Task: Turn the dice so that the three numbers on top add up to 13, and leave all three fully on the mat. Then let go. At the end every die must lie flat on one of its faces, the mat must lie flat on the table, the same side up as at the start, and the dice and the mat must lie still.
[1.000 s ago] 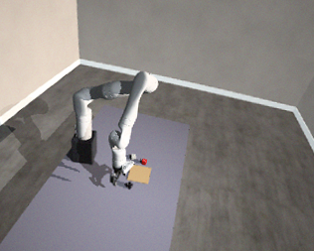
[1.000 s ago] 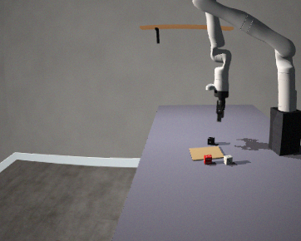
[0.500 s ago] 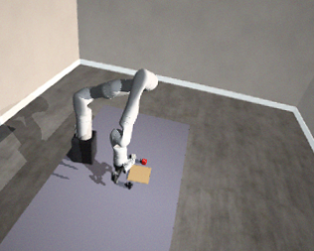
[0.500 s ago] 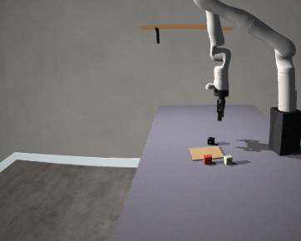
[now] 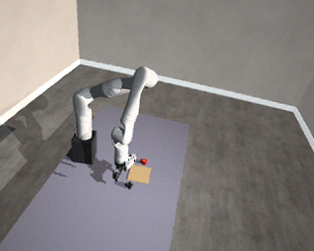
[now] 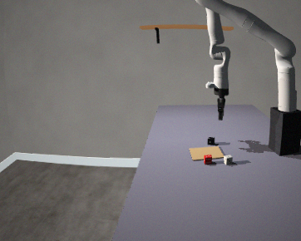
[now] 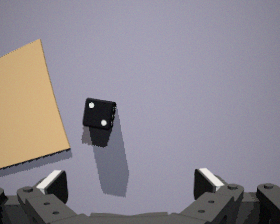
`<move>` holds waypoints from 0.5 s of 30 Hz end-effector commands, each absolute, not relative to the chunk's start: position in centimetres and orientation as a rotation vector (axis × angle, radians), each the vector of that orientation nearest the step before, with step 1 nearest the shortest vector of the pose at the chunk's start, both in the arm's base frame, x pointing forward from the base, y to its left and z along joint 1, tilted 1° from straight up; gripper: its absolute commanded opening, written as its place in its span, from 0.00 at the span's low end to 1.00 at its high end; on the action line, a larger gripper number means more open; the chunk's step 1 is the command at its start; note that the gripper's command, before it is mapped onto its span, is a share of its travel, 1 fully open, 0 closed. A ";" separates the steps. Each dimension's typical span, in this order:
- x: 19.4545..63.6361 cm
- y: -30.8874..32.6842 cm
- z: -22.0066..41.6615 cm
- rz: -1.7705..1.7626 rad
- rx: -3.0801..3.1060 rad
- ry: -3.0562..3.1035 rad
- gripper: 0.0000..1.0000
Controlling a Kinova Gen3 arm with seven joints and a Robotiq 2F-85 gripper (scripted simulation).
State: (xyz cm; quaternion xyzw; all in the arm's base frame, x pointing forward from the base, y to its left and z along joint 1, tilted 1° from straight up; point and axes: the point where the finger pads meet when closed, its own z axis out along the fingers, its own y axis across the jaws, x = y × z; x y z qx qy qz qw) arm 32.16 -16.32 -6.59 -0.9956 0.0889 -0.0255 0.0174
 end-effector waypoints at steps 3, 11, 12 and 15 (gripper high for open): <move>32.3 -15.9 -6.2 -0.080 -3.095 0.248 1.00; 32.3 -15.5 -5.9 -0.073 -3.098 0.218 1.00; 32.3 -15.5 -5.9 -0.073 -3.098 0.218 1.00; 32.3 -15.1 -5.6 -0.068 -3.100 0.190 1.00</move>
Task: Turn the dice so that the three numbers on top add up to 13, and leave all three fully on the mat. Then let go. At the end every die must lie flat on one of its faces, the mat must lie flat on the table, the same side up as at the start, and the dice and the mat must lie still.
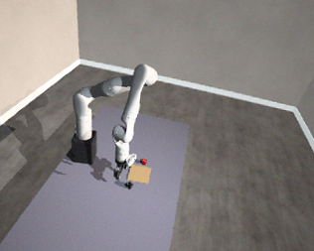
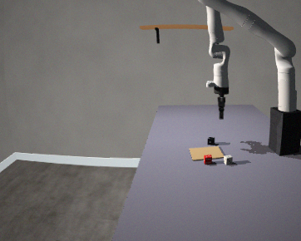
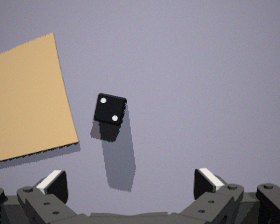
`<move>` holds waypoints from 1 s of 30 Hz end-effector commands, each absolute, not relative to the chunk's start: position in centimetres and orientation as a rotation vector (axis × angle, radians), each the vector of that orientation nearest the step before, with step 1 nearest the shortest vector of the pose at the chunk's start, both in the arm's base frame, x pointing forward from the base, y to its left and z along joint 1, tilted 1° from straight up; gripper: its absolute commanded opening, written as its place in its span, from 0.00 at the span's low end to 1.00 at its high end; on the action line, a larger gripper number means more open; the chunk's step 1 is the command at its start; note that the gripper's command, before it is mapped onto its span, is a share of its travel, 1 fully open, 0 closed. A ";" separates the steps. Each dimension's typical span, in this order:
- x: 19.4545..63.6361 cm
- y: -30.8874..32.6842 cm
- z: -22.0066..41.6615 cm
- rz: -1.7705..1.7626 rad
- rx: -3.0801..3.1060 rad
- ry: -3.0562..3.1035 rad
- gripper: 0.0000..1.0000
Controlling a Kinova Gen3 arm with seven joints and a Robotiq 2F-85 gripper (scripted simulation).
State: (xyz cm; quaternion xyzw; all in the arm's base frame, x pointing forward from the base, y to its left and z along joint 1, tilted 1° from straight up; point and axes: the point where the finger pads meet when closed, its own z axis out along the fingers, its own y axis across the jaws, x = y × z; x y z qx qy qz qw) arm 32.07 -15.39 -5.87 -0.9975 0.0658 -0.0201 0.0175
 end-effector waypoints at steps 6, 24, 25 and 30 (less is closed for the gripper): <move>32.3 -14.8 -5.3 -0.063 -3.103 0.163 1.00; 32.2 -14.1 -4.6 -0.051 -3.112 0.092 1.00; 32.2 -14.1 -4.6 -0.051 -3.112 0.092 1.00; 32.2 -13.9 -4.4 -0.049 -3.115 0.071 1.00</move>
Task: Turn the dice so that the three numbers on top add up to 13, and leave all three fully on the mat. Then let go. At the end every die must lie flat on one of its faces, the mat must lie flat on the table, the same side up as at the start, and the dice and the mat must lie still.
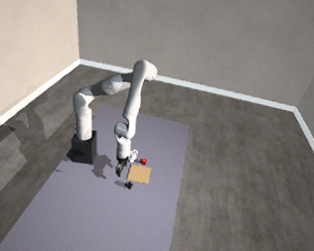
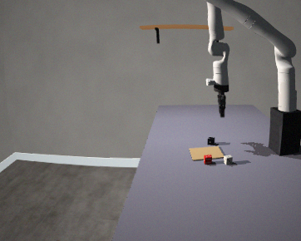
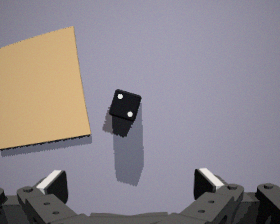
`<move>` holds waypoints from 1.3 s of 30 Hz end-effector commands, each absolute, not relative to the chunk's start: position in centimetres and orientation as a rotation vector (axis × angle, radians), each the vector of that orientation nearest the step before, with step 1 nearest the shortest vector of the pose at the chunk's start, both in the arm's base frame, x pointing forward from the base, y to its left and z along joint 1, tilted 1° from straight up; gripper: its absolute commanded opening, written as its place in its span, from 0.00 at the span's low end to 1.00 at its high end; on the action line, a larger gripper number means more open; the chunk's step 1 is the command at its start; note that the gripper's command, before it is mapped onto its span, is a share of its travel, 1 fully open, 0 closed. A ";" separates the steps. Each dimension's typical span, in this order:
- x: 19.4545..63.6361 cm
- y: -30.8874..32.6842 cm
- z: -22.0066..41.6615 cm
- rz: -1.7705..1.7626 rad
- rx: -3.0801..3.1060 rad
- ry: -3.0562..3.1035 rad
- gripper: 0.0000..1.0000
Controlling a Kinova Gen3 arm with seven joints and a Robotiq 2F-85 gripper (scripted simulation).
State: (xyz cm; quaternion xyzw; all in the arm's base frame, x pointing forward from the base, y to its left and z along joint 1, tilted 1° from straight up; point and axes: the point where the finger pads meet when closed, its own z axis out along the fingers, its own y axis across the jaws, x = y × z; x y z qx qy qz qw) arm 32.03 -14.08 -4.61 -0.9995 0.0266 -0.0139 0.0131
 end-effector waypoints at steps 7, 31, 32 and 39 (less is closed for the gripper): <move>32.2 -13.7 -4.2 -0.046 -3.118 0.053 1.00; 32.2 -13.2 -3.5 -0.040 -3.129 -0.016 1.00; 32.2 -13.2 -3.4 -0.039 -3.131 -0.025 1.00; 32.2 -13.1 -3.3 -0.039 -3.132 -0.033 1.00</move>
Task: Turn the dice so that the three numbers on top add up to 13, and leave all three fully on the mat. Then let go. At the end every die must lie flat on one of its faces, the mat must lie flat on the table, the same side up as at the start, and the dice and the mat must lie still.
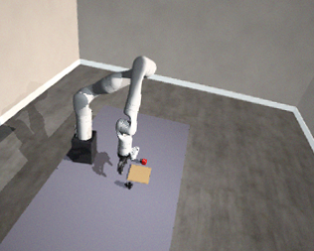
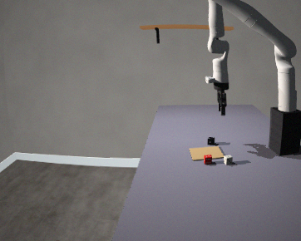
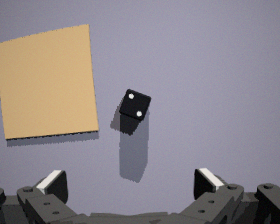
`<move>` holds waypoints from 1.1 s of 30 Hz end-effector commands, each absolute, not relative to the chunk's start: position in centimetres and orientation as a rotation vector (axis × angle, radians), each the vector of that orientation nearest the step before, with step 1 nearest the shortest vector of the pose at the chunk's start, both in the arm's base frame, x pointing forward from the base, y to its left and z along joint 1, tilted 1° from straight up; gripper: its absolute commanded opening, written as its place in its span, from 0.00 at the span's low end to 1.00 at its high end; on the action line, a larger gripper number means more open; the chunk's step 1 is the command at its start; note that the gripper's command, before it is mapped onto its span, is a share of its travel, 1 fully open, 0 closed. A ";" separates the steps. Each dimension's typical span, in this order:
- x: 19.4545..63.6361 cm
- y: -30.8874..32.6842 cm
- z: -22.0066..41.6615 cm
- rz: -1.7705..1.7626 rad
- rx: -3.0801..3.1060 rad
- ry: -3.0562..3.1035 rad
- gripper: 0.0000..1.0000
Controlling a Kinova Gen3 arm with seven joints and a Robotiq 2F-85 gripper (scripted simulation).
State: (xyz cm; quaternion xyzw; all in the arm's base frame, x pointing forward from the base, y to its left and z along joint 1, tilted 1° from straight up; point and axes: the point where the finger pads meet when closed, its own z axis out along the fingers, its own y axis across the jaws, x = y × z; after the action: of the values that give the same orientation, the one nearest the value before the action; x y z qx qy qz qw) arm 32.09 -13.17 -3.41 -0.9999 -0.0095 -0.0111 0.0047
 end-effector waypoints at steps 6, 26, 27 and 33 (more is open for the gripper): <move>32.2 -13.0 -3.2 -0.038 -3.134 -0.045 1.00; 32.2 -13.0 -3.0 -0.037 -3.137 -0.058 1.00; 32.2 -13.0 -3.0 -0.037 -3.137 -0.058 1.00; 32.2 -13.0 -3.1 -0.037 -3.137 -0.058 1.00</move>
State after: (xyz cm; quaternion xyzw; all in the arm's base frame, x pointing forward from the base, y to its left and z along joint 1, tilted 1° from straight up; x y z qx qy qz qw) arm 32.16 -12.95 -3.09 -0.9998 -0.0186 -0.0112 0.0021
